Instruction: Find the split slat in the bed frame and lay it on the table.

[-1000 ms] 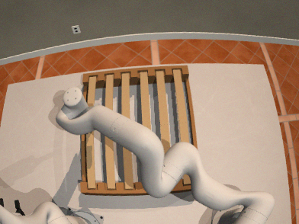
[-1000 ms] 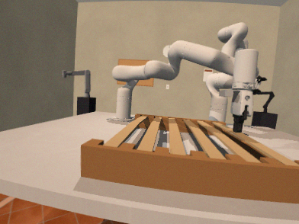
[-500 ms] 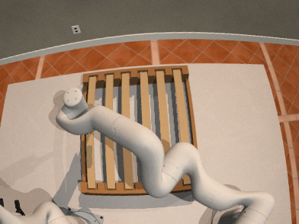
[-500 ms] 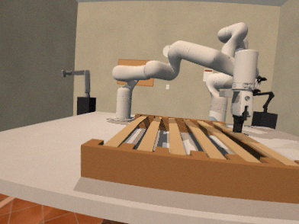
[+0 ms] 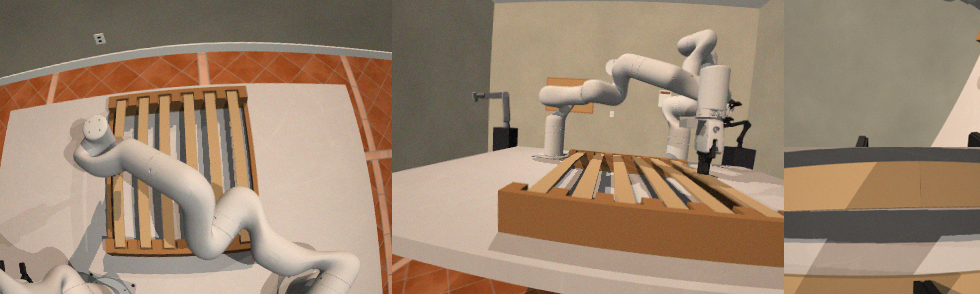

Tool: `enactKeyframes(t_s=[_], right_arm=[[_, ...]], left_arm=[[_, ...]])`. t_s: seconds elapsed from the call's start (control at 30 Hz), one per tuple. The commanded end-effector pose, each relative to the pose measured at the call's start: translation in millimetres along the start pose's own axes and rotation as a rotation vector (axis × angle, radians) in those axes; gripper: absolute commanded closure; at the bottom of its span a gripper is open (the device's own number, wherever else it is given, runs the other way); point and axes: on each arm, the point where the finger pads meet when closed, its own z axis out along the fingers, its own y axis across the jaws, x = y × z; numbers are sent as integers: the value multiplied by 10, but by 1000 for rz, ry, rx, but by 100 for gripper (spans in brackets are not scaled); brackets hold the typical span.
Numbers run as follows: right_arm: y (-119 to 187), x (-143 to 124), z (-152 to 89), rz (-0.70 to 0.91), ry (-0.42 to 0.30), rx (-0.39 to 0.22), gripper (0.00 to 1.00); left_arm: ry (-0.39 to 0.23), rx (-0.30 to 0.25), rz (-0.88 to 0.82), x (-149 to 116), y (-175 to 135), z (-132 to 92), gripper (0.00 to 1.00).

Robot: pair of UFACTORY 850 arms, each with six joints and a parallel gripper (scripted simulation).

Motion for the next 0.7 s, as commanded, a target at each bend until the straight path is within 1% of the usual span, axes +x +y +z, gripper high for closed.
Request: enactKeyframes(t_s=[0.0,0.67], right_arm=[[-12,-11,-9,0,8,-6,100],[-5,-2,7,0,8,-5,100]], left_arm=[[0,0,1,-1,-4,-1,0],[0,0,1,-1,-4,-1,0]])
